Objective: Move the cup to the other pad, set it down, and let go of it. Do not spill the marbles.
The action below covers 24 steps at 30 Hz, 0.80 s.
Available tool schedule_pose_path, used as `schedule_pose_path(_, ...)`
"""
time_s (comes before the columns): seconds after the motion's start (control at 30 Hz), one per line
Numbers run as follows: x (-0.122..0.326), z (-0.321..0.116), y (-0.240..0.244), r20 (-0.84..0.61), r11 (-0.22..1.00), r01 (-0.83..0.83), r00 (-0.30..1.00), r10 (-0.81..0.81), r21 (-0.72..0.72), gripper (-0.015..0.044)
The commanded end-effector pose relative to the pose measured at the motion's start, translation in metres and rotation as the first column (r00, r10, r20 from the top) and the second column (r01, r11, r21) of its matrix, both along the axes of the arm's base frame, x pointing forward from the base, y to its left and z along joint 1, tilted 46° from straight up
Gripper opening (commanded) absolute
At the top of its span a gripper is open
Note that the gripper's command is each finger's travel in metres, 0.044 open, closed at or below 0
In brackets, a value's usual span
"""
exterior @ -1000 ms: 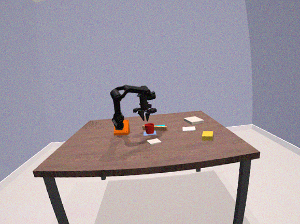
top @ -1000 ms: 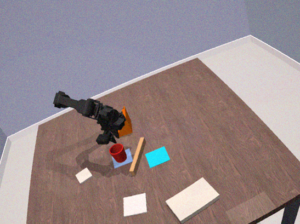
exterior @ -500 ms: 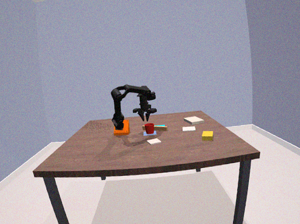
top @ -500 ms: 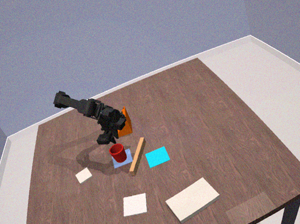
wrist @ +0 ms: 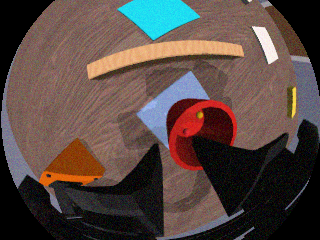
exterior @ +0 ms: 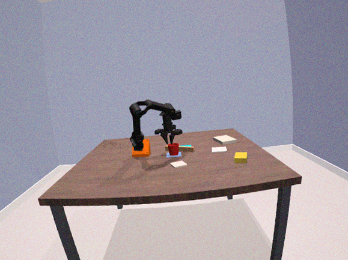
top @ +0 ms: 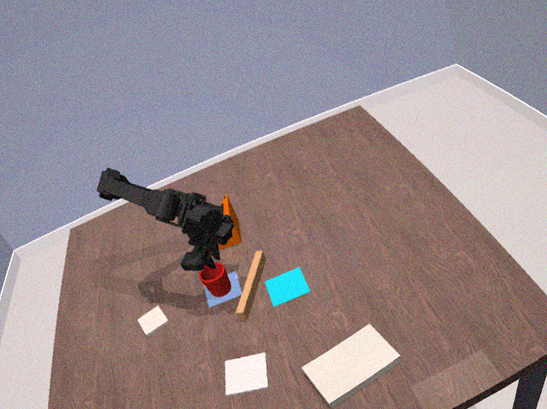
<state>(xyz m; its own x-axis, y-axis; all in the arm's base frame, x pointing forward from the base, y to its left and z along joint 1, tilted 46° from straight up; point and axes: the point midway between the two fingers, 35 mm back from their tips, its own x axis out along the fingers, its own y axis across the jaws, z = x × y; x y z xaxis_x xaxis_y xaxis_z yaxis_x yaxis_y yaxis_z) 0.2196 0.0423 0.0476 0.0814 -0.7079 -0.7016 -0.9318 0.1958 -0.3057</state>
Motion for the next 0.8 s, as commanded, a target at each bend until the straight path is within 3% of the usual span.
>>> schedule_pose_path(0.0,0.0,-0.006,-0.006,-0.004,1.0,-0.003,1.0,0.002,-0.005,0.0148)
schedule_pose_path(0.77,0.001,-0.025,-0.029,-0.003,1.0,-0.001,1.0,0.001,-0.01,0.0148)
